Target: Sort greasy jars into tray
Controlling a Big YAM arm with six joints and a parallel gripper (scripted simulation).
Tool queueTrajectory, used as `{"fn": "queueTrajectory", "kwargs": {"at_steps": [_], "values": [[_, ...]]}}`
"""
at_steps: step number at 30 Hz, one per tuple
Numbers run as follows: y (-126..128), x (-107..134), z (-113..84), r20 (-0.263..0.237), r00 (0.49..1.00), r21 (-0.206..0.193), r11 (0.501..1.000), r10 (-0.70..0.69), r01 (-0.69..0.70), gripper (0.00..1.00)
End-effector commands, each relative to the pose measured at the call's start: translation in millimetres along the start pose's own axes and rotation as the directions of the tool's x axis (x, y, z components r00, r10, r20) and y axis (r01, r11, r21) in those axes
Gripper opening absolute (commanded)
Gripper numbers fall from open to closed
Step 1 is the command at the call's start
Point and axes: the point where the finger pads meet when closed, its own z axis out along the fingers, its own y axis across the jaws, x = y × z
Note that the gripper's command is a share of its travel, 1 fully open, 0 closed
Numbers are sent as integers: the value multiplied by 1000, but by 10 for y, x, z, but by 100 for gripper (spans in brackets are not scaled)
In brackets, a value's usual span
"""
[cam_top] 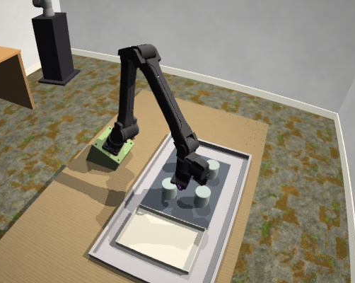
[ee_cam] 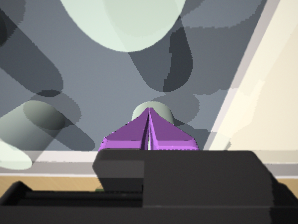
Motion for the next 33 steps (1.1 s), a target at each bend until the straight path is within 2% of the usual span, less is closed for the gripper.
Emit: {"fn": "queueTrajectory", "kwargs": {"at_steps": [1, 33], "values": [[-32, 17, -37, 15, 1000, 5, 1000, -3, 3, 0], [-32, 54, -36, 15, 1000, 5, 1000, -3, 3, 0]]}}
